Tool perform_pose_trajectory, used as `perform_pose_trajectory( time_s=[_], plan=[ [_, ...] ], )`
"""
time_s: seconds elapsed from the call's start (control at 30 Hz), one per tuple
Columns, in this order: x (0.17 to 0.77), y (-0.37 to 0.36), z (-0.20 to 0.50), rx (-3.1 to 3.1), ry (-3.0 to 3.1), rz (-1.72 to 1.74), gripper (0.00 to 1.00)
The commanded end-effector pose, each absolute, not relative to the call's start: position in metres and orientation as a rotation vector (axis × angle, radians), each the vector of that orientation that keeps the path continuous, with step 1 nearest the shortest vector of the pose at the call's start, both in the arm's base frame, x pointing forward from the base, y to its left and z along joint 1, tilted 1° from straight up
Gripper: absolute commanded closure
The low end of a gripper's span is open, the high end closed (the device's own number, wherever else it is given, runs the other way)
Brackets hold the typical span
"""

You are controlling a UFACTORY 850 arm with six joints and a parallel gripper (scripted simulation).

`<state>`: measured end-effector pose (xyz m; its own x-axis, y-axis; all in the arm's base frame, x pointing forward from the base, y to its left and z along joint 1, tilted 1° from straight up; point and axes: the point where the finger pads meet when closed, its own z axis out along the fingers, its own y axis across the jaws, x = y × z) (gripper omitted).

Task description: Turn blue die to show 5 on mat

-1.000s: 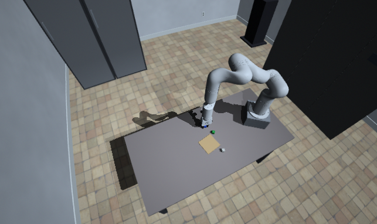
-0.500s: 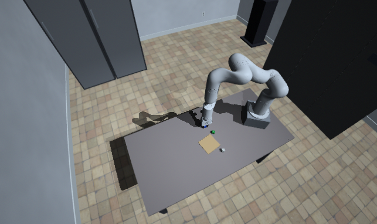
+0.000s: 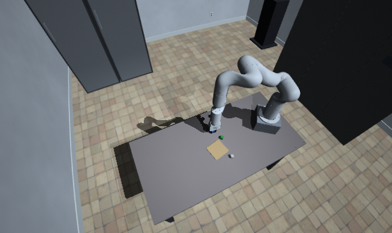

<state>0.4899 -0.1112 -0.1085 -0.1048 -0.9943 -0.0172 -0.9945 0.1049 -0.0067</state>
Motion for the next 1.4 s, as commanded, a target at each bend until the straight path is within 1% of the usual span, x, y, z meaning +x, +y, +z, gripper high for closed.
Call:
perform_pose_trajectory(
  time_s=[0.0, 0.57, 0.93, 1.07, 1.27, 1.37],
  plan=[
    [0.491, -0.111, -0.108, -2.087, 2.319, 0.007, 0.79],
    [0.491, -0.111, -0.106, -2.087, 2.318, 0.007, 0.79],
    [0.490, -0.112, -0.089, -2.087, 2.318, 0.007, 0.79],
    [0.490, -0.112, -0.068, -2.087, 2.319, 0.007, 0.79],
    [0.489, -0.113, -0.018, -2.087, 2.319, 0.007, 0.79],
    [0.489, -0.113, -0.009, -2.087, 2.319, 0.007, 0.79]
  ],
)
